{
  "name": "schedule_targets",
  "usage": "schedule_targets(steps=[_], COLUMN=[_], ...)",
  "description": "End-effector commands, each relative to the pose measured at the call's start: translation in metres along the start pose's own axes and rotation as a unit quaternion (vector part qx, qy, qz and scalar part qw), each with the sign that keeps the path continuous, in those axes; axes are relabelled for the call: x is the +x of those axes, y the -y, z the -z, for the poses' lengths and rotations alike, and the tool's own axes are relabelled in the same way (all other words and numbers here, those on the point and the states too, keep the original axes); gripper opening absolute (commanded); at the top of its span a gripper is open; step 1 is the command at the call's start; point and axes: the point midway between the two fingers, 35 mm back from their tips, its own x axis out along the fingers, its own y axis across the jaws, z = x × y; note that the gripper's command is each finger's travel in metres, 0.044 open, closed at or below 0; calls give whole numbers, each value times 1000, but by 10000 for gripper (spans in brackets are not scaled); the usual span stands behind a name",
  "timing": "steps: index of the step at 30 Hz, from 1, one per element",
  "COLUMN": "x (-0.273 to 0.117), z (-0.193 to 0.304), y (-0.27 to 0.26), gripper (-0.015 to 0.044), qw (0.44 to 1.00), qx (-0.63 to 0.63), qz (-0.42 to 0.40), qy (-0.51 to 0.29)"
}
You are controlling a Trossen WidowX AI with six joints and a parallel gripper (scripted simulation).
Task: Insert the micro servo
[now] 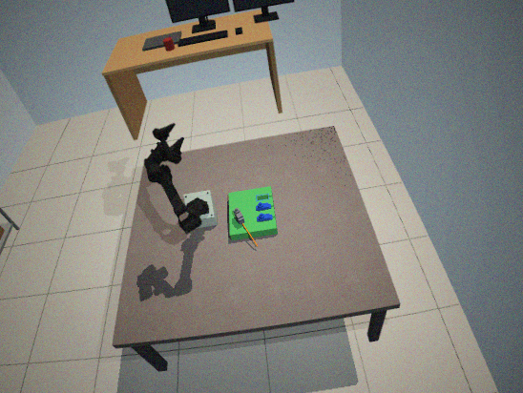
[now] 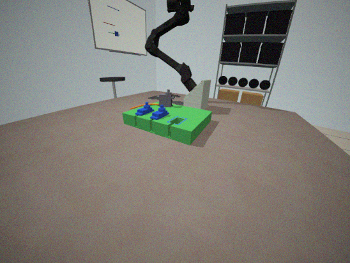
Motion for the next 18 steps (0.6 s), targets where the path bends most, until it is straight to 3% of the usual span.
schedule_targets(steps=[1, 18], x=[13, 72], z=[-13, -93], y=[8, 20], gripper=[440, 440], qw=[998, 952], qx=[-60, -292], qz=[-2, 7], qy=[8, 91])
